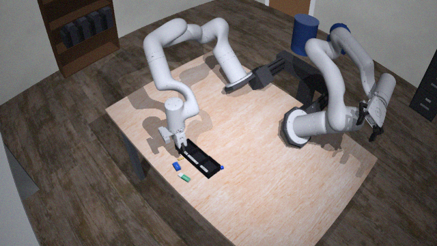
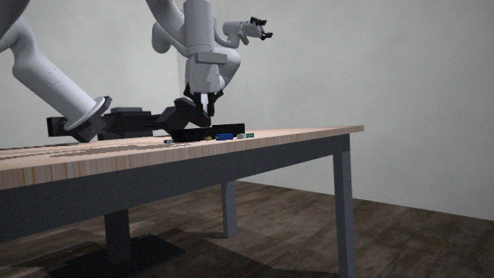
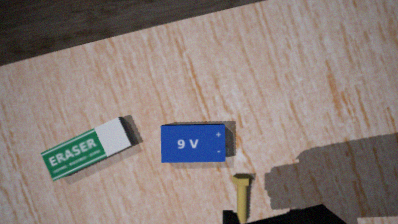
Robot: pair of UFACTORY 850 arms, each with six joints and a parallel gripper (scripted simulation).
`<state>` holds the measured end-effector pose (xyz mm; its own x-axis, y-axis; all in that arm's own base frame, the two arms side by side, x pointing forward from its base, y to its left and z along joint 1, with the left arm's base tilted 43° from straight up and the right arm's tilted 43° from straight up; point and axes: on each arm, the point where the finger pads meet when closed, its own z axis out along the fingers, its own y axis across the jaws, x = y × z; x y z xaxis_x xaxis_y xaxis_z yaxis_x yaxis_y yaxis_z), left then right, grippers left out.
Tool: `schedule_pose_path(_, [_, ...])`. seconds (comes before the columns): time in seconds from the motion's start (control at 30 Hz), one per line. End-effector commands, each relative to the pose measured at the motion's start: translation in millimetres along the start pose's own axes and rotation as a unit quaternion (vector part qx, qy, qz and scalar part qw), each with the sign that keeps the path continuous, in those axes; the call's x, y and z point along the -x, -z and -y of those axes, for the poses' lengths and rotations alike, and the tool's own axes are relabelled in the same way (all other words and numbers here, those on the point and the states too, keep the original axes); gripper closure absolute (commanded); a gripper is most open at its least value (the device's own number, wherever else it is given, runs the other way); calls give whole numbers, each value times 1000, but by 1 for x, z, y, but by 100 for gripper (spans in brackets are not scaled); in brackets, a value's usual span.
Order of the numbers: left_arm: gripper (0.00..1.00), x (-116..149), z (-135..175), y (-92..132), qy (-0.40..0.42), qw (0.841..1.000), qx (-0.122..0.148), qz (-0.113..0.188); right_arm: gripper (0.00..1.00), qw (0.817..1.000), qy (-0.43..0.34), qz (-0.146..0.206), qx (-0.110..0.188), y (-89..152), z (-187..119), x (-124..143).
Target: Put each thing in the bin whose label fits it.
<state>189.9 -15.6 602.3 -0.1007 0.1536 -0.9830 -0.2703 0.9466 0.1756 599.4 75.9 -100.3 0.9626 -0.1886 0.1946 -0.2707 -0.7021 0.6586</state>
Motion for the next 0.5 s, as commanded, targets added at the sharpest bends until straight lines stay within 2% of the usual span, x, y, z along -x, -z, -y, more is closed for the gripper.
schedule_pose_path(0.0, [0, 1, 0, 0, 0, 1000, 0, 0, 70, 1000, 0, -1, -1, 1, 0, -1])
schedule_pose_path(0.4, [0, 1, 0, 0, 0, 1000, 0, 0, 70, 1000, 0, -1, -1, 1, 0, -1])
schedule_pose_path(0.47, [0, 1, 0, 0, 0, 1000, 0, 0, 70, 1000, 0, -1, -1, -7, 0, -1])
